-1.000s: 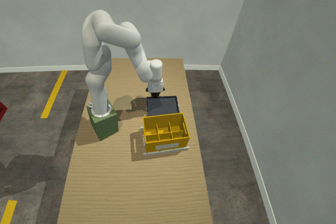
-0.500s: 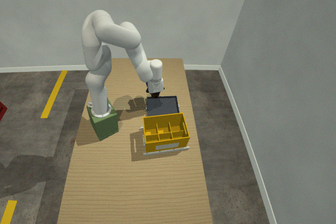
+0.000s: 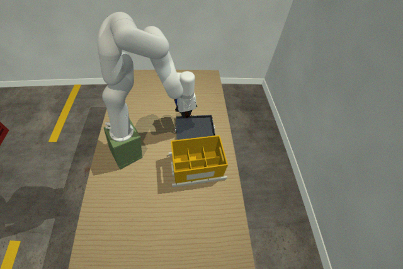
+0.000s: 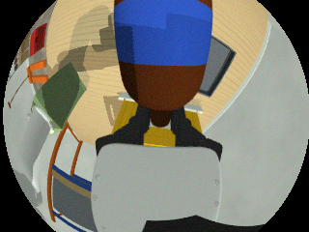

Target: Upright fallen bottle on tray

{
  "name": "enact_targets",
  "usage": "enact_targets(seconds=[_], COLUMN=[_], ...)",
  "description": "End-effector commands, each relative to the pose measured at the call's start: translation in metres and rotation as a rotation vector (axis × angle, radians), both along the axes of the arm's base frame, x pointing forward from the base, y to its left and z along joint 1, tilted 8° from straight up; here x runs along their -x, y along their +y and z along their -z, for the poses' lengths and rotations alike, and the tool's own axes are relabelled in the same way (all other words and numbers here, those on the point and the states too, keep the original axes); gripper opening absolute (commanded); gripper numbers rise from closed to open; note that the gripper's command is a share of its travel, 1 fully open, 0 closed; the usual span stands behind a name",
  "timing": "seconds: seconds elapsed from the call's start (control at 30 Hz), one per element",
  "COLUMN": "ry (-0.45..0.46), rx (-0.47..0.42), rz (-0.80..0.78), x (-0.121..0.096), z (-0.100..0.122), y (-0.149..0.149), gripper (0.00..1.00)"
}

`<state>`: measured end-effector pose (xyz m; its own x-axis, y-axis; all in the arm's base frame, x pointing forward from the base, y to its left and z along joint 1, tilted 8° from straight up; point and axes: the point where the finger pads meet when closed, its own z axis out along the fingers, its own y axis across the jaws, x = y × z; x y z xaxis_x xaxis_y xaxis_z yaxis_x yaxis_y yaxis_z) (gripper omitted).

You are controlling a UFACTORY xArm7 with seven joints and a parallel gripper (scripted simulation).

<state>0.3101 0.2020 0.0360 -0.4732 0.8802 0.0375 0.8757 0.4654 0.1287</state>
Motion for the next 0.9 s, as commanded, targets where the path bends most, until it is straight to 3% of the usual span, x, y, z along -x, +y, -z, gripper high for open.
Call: enact_targets(seconds=[0.0,0.3,0.87], ry=[-0.003,-0.005,-0.025], rx=[-0.001,0.001,0.021], rz=[0.000,-0.023,-0.228], x=[-0.0011,-0.0011,-0.0011], z=[-0.0010,-0.0010,-0.0010], y=[0.0005,0.0005,0.0005], gripper=[0.00,0.00,0.00])
